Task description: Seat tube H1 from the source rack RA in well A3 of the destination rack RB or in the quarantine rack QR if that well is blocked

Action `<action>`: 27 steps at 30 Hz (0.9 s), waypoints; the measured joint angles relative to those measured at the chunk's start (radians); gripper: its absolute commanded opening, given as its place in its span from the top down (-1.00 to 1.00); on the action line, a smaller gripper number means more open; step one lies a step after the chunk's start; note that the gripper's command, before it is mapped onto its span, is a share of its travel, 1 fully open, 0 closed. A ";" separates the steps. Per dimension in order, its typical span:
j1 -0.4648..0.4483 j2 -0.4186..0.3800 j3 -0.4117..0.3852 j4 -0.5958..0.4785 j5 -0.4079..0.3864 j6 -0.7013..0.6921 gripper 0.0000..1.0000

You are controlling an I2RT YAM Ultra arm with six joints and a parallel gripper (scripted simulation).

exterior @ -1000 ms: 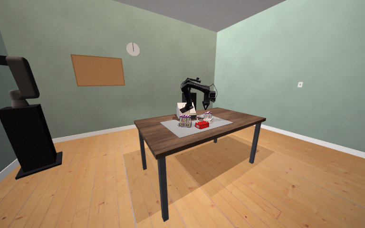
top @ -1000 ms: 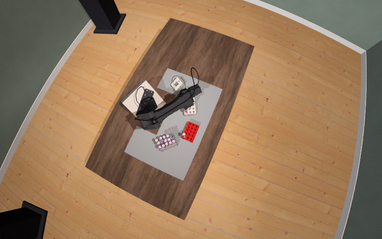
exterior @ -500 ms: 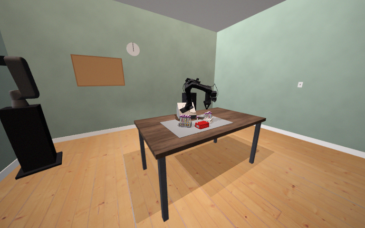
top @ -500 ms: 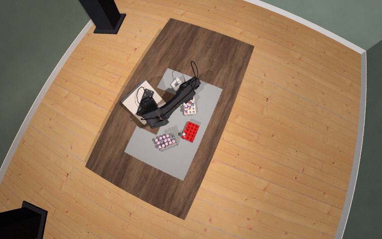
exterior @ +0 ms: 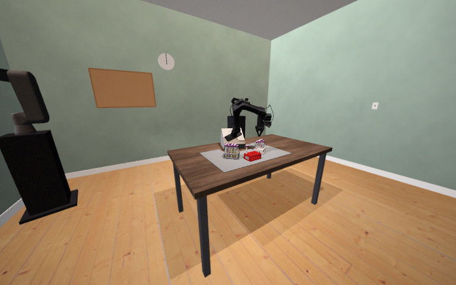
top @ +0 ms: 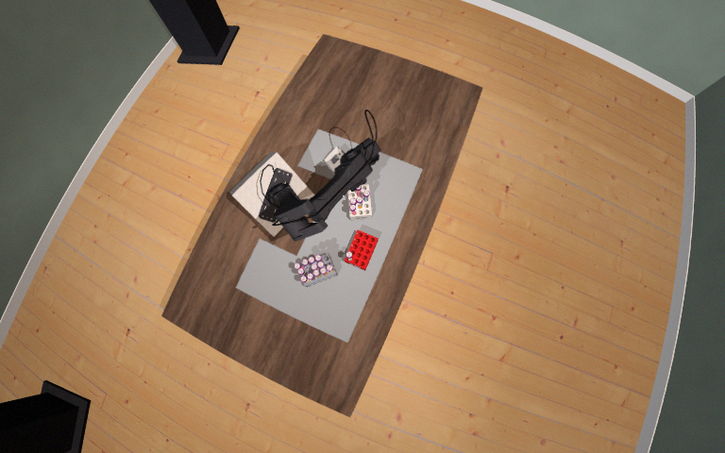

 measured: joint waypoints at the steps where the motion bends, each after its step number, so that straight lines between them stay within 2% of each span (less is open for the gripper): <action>1: 0.000 0.000 0.000 0.000 0.000 0.001 1.00; 27: 0.013 0.007 0.003 -0.001 0.004 0.020 1.00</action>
